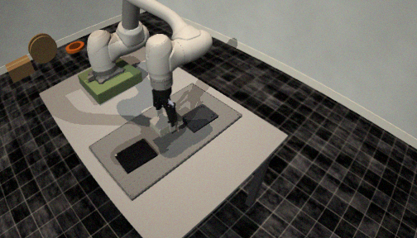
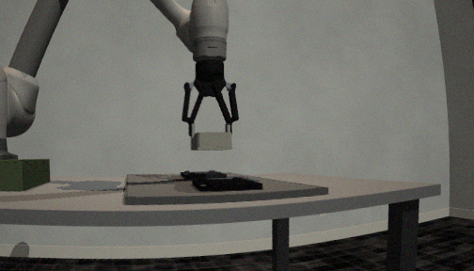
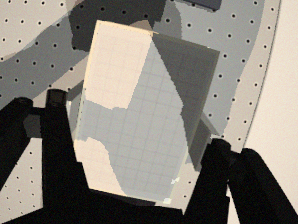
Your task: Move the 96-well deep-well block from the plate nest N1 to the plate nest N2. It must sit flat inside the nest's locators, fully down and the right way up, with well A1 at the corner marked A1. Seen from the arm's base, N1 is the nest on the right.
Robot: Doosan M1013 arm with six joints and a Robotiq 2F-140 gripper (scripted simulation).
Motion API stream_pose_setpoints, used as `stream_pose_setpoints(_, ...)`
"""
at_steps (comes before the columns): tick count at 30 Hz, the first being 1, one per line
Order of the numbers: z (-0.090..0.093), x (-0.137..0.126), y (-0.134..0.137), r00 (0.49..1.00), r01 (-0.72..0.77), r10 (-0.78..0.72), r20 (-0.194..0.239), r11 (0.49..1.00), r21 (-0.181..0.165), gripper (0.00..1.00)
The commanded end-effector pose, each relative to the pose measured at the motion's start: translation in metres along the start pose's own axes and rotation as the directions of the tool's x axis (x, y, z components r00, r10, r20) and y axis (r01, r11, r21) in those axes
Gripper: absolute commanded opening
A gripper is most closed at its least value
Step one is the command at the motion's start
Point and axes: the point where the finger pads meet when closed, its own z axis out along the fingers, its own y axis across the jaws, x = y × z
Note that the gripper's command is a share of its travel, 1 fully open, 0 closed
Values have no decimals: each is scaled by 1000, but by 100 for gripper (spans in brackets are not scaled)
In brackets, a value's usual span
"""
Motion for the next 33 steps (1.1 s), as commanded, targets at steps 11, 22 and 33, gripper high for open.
stream_pose_setpoints(11,0,43,1,1000,0,0,0,1000,0,0)
stream_pose_setpoints(22,0,73,1,1000,0,0,0,1000,0,0)
stream_pose_setpoints(33,0,103,2,1000,0,0,0,1000,0,0)
